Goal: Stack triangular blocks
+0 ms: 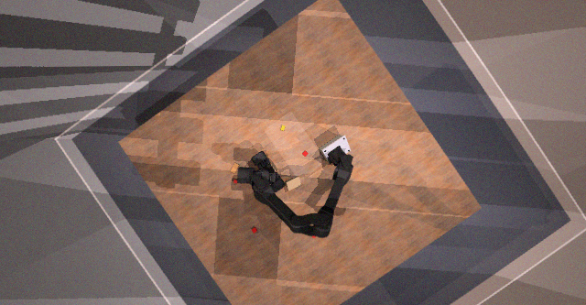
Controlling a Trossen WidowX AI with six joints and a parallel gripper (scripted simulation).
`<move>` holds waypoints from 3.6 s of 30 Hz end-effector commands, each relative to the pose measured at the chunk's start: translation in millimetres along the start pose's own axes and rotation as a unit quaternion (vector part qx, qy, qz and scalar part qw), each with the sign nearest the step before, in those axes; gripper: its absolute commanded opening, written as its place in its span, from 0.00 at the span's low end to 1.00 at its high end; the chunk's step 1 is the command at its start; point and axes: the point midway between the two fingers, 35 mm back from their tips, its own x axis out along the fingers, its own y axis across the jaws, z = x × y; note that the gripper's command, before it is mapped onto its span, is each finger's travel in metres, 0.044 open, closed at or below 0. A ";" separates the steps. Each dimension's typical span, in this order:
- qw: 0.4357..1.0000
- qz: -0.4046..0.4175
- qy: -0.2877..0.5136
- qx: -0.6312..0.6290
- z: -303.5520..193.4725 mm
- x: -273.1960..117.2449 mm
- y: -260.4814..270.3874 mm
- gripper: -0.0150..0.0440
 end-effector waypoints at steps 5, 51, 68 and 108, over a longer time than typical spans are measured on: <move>1.000 -0.010 -0.009 -0.010 6.2 -19.4 -0.8 0.25; 0.897 -0.002 -0.010 0.442 3.3 -16.9 -2.7 0.25; 0.777 0.000 -0.011 0.629 2.2 -16.9 -3.2 0.25; 0.359 0.004 -0.010 0.933 -0.4 -16.8 -2.4 0.25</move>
